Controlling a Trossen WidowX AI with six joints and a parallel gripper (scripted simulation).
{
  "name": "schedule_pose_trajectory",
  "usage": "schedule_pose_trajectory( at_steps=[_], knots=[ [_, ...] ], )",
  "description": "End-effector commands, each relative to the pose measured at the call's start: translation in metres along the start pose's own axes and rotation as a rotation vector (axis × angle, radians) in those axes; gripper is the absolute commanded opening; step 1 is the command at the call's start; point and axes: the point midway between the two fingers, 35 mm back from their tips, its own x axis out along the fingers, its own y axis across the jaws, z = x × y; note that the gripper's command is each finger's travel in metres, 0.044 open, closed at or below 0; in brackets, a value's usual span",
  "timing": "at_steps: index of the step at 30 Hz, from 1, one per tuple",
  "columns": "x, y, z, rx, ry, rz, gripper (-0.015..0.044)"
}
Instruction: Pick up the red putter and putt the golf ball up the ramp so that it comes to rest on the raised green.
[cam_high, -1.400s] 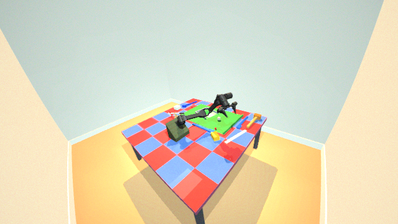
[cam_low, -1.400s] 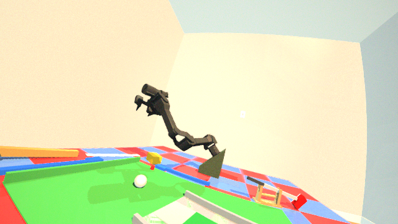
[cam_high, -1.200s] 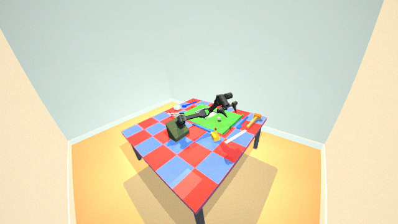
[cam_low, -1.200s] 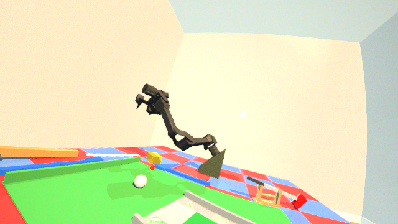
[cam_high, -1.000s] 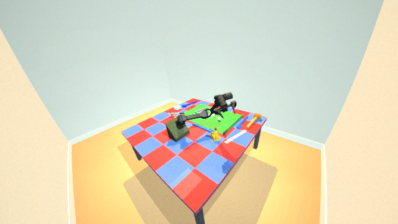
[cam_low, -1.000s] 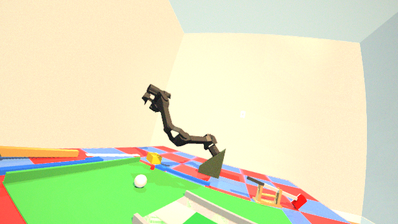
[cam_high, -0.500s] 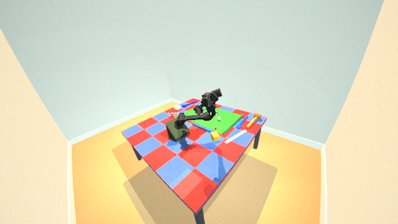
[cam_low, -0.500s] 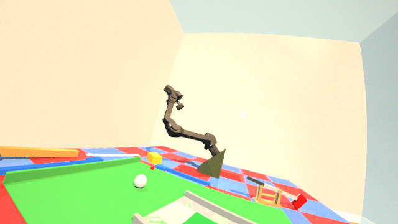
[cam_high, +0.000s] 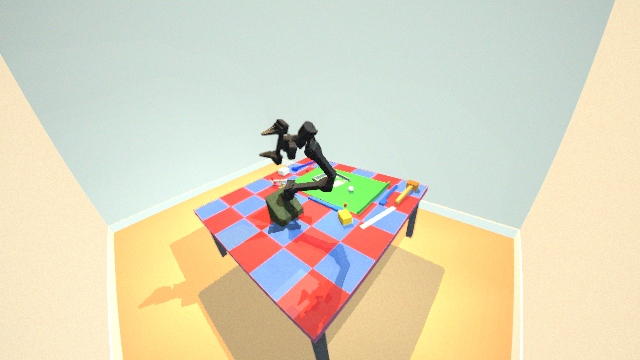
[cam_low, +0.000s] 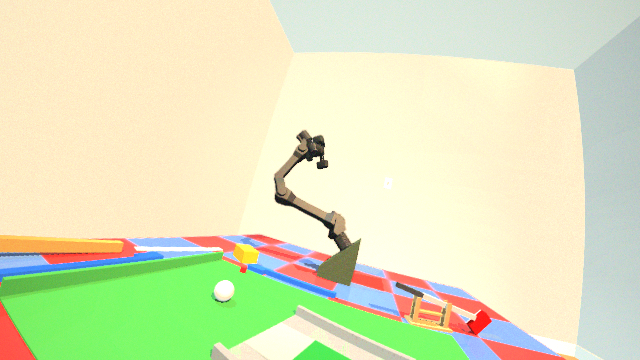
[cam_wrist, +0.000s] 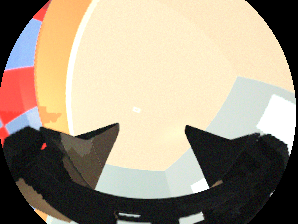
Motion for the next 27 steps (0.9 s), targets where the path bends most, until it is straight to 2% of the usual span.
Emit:
schedule_pose_trajectory(
  at_steps=[1,6,13,20,27],
  knots=[
    [0.012,0.006,-0.067,0.126,0.184,0.015,0.0440],
    [0.009,0.015,-0.151,0.276,0.412,0.016,0.0440],
    [-0.021,0.045,-0.252,0.468,0.711,0.028,0.0440],
    [-0.068,0.087,-0.331,0.657,0.980,0.051,0.0440],
    [-0.139,0.149,-0.403,0.914,1.272,0.074,0.0440]
  ],
)
